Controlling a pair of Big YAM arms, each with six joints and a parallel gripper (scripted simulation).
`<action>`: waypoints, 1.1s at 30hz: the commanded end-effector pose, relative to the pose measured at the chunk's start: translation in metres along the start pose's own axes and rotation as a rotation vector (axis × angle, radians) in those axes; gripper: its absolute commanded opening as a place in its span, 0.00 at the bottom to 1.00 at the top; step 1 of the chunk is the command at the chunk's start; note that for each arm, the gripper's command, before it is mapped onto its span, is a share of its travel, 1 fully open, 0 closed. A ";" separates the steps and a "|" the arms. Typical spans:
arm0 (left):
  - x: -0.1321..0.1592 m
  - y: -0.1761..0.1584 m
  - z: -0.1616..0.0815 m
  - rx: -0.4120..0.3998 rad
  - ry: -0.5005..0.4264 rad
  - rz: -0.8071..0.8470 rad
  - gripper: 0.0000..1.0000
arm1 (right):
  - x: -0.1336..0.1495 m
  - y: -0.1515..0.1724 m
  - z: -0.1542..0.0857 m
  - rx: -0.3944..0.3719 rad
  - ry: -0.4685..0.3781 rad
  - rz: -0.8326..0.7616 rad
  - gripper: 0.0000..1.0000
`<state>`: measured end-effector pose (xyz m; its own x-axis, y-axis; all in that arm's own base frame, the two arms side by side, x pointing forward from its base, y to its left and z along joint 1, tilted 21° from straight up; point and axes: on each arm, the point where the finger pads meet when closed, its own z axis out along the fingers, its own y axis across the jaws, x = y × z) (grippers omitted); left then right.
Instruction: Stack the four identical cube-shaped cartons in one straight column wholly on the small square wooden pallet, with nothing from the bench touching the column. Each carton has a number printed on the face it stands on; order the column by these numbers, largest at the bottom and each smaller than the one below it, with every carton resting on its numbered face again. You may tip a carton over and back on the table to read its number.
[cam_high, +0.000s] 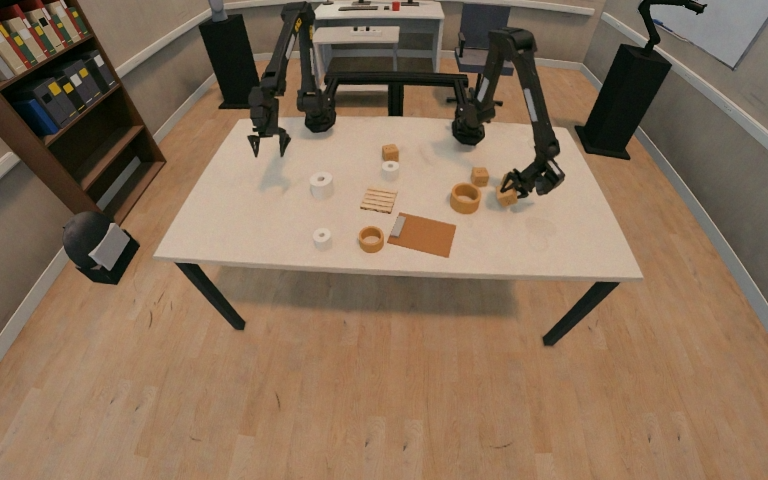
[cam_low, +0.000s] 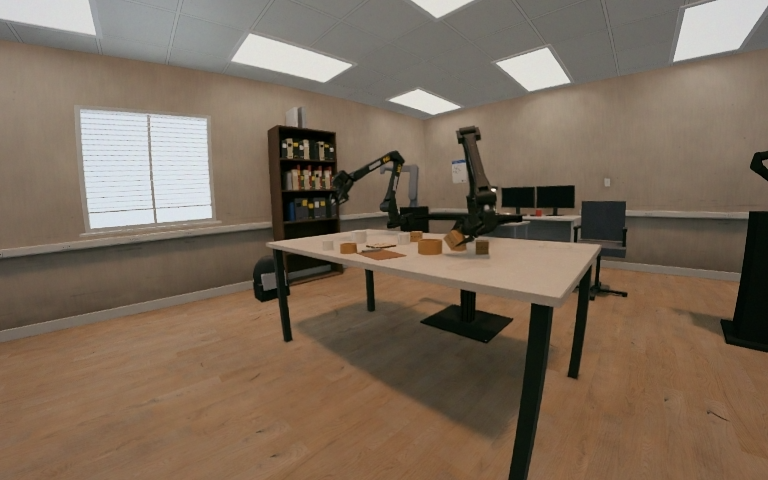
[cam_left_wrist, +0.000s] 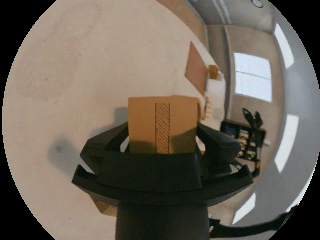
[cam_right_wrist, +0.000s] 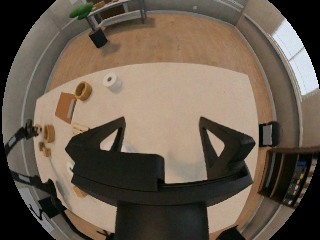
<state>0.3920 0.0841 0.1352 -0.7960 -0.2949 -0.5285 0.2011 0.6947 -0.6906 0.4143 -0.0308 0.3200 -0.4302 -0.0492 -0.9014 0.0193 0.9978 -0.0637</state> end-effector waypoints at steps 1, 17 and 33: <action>-0.009 -0.007 0.004 -0.142 -0.101 0.001 0.54 | -0.022 -0.002 -0.006 0.004 -0.036 -0.017 1.00; -0.014 0.000 0.009 -0.719 -0.245 0.219 0.54 | -0.022 -0.002 -0.006 0.004 -0.036 -0.017 1.00; -0.023 0.014 -0.001 -0.865 -0.272 0.239 0.54 | -0.022 -0.002 -0.006 0.004 -0.036 -0.017 1.00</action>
<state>0.4065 0.0960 0.1357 -0.6227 -0.1443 -0.7690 -0.2301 0.9732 0.0037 0.4143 -0.0308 0.3200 -0.4302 -0.0492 -0.9014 0.0193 0.9978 -0.0637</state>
